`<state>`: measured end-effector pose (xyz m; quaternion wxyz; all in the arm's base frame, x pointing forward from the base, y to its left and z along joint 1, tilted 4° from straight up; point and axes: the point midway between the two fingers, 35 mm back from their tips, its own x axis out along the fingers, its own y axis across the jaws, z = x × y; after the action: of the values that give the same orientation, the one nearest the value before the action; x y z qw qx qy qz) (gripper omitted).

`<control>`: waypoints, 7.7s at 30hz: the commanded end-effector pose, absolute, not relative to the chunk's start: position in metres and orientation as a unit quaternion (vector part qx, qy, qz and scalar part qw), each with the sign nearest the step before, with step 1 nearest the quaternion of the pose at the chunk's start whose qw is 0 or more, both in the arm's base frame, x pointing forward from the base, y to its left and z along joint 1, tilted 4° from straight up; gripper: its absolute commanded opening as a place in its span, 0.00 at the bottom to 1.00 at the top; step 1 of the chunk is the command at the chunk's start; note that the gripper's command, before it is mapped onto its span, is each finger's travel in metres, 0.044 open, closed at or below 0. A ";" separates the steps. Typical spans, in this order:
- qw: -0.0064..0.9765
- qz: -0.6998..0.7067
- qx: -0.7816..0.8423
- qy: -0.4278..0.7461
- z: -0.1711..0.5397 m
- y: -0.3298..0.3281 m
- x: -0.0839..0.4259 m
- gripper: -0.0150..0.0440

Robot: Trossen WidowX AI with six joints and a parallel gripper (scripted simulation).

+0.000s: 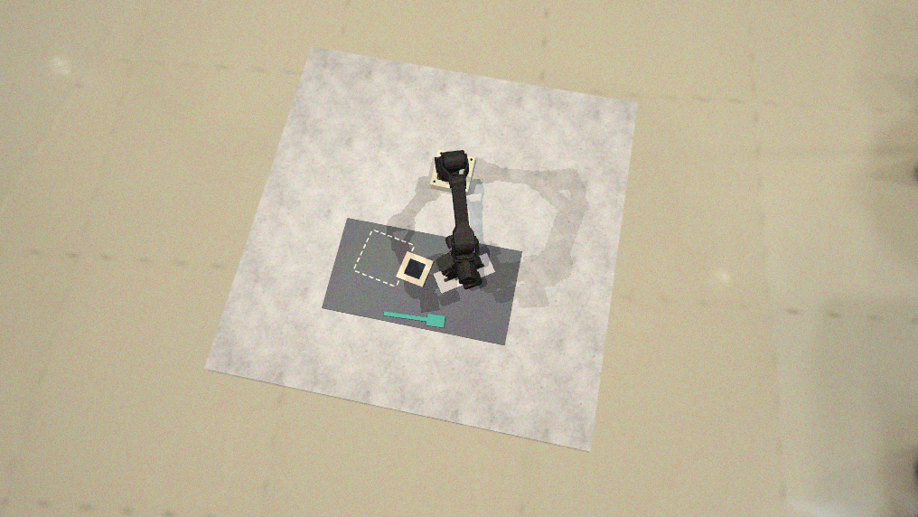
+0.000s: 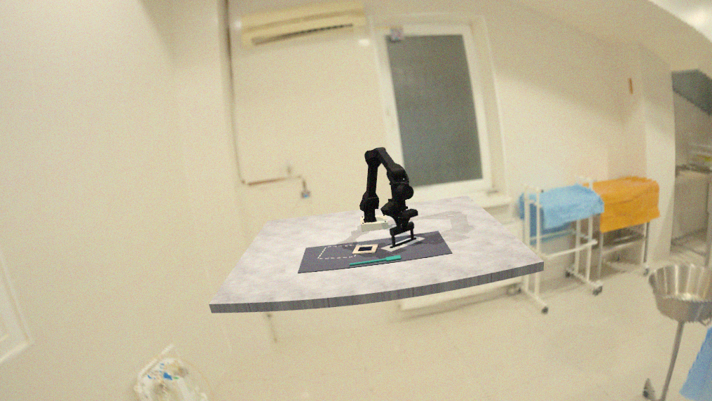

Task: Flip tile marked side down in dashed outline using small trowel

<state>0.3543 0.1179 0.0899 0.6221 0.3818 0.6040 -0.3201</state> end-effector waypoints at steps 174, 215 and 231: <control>0.443 -0.515 0.582 0.447 0.139 0.117 0.349 0.76; 0.796 -0.163 0.232 0.535 0.123 0.125 0.347 0.76; 0.868 -0.025 0.021 0.496 0.115 0.127 0.340 0.76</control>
<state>0.3420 0.1265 0.1136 0.8584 0.0564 0.5077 -0.0467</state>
